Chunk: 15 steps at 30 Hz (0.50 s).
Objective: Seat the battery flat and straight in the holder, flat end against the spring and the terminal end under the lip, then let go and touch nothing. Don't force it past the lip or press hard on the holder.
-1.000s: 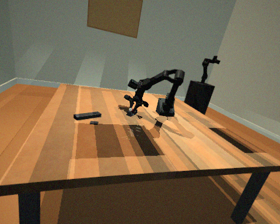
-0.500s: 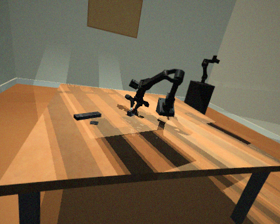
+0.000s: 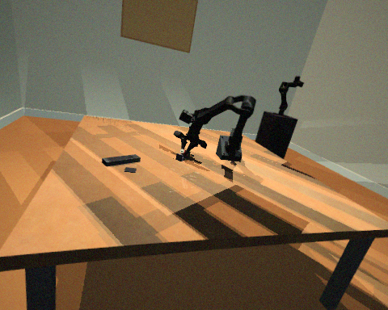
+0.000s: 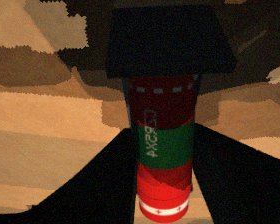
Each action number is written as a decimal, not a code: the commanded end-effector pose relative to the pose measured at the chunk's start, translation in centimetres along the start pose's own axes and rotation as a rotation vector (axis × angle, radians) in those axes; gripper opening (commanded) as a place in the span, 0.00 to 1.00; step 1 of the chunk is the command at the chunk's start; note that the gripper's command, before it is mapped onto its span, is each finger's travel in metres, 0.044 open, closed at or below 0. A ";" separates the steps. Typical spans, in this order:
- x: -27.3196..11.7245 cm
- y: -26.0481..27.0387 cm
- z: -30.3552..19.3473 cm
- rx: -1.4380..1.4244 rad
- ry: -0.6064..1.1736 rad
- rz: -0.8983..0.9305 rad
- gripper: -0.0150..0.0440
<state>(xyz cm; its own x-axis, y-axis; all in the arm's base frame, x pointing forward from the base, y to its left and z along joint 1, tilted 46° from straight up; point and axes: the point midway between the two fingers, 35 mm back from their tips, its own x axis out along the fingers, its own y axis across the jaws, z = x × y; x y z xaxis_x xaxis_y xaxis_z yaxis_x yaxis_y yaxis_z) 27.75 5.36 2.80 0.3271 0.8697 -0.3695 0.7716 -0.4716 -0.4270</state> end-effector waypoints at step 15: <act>1.0 0.4 -0.1 -0.008 -0.178 0.005 0.39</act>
<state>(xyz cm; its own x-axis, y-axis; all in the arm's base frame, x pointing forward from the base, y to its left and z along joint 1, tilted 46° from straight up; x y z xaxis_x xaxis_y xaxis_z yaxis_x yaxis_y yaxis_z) 28.35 6.01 2.80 0.2514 0.8483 -0.4659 0.7704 -0.4668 -0.4342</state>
